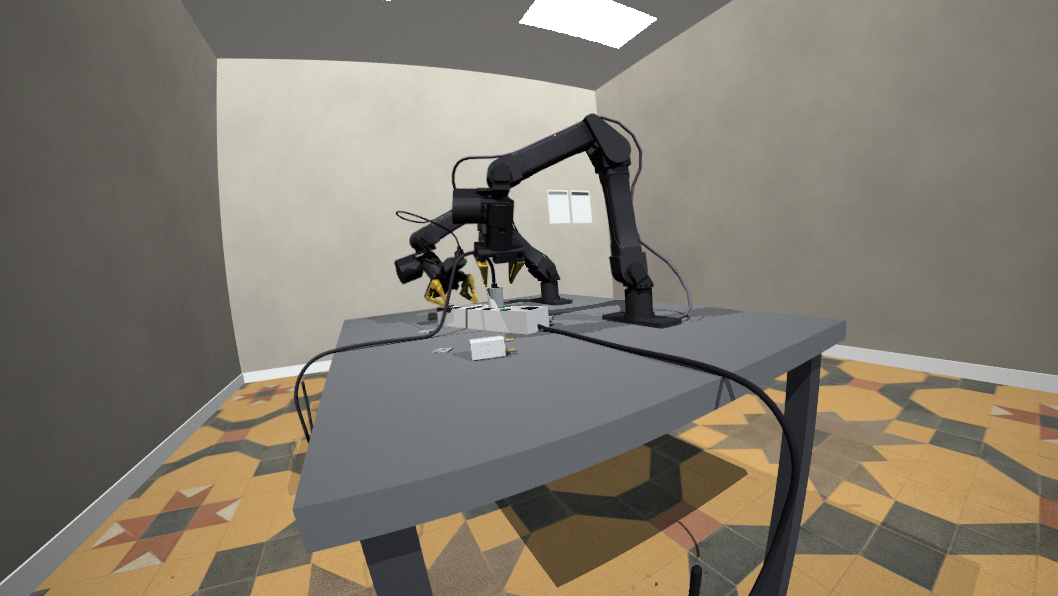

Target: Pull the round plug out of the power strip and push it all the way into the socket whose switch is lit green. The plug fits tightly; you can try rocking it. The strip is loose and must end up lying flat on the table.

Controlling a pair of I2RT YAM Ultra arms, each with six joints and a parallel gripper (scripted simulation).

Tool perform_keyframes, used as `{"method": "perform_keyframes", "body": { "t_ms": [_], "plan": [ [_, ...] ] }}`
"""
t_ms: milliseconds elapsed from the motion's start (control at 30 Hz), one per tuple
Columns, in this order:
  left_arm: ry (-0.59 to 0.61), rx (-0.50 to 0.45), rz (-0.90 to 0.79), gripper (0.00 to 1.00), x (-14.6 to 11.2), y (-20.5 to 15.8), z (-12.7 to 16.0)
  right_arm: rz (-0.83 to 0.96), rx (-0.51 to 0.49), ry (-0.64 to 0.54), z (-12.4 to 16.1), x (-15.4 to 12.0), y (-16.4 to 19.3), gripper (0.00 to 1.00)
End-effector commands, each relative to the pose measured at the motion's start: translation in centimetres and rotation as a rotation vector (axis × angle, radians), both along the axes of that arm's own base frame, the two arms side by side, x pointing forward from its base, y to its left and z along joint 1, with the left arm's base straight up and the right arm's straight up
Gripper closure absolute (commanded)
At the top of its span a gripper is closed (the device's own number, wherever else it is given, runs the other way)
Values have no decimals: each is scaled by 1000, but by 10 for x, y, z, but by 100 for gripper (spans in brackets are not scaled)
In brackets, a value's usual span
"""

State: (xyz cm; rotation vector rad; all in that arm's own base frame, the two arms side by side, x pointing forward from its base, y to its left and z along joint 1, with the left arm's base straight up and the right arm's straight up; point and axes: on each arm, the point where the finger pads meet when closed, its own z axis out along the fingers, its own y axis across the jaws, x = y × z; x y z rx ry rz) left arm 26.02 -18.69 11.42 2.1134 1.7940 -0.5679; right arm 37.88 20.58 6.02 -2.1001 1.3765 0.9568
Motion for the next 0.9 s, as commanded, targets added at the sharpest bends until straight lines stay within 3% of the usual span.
{"method": "perform_keyframes", "body": {
  "t_ms": [0, 867],
  "plan": [
    [-9, -26, -6, 37, 4, -8, 7, 3, 31, -5, 4, -2, 12, 0],
    [-9, -17, -7, 37, 1, -27, -25, 3, 34, -12, -13, -11, 36, 3]
  ]
}}
